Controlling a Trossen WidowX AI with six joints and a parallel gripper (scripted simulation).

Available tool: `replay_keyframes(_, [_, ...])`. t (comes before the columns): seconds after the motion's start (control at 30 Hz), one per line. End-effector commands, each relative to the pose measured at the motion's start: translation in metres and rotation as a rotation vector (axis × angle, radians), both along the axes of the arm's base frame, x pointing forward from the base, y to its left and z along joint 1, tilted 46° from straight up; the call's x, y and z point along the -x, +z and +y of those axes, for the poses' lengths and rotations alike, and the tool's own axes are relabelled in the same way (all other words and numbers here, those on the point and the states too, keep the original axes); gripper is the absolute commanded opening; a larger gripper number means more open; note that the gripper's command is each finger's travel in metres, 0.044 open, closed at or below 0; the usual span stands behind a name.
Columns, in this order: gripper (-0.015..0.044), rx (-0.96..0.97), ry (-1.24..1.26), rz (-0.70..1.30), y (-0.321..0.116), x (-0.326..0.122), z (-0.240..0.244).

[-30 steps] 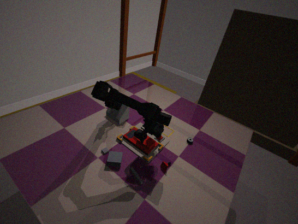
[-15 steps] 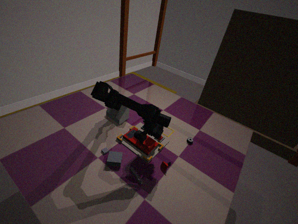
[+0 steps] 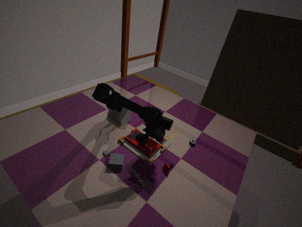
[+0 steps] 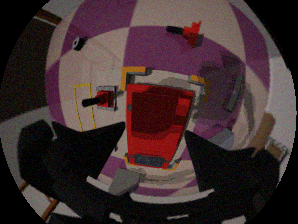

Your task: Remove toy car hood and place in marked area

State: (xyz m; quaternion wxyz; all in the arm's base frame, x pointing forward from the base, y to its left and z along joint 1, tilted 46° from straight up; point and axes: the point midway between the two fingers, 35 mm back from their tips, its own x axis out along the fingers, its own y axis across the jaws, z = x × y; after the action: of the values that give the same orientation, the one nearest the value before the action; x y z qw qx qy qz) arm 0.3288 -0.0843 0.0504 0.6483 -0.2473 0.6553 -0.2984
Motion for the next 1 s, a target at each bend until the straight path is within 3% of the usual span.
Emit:
replay_keyframes(0.0, [0.0440, 0.006, 0.003, 0.006, -0.0016, 0.0010, -0.0024])
replay_keyframes(0.7, [0.0440, 0.007, 0.003, 0.006, -0.0087, 0.0015, -0.0099])
replay_keyframes(0.8, [0.0361, 0.001, 0.000, 0.000, -0.0074, 0.0005, -0.0078])
replay_keyframes(0.97, [0.0328, 0.001, 0.000, 0.000, -0.0074, 0.0005, -0.0078])
